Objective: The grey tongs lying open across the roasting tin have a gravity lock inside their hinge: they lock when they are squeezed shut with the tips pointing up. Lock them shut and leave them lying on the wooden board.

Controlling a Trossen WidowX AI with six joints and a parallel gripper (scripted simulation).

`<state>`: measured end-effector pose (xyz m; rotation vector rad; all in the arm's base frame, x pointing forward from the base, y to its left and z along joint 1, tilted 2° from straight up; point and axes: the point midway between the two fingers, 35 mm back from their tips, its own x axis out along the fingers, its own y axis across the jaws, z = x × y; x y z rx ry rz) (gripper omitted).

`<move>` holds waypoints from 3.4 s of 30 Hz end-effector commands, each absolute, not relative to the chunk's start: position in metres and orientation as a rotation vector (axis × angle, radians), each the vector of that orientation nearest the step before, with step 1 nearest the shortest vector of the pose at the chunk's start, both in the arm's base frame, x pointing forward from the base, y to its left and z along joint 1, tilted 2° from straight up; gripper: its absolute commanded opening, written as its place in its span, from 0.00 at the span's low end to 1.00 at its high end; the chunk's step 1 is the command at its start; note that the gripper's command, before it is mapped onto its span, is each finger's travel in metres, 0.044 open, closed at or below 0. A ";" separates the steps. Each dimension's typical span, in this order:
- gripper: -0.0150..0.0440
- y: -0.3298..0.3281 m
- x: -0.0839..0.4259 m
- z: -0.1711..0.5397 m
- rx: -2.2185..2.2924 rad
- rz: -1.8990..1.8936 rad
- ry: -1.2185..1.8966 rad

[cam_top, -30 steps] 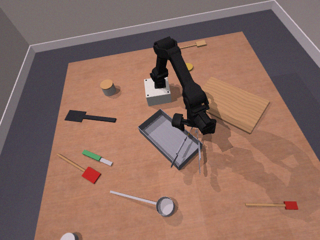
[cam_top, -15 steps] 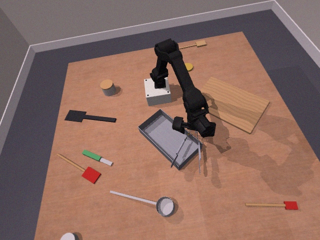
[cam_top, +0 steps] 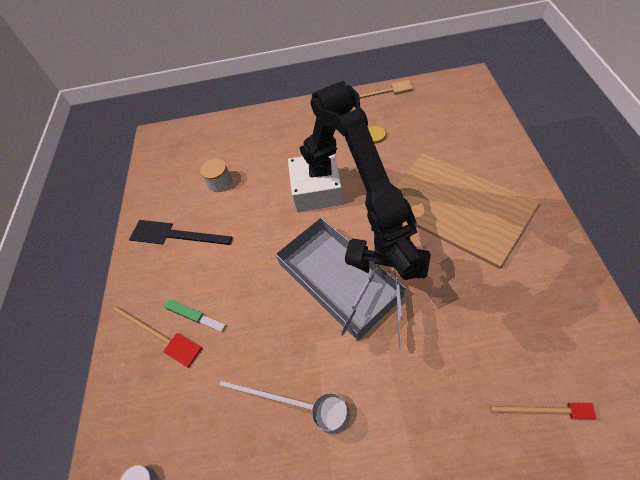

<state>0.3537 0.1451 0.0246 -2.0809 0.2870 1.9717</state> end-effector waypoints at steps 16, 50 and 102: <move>0.87 0.145 0.353 0.004 -2.080 1.974 0.287; 0.00 0.146 0.345 0.103 -2.083 1.977 0.289; 0.00 0.315 0.224 0.103 -2.388 2.265 -0.373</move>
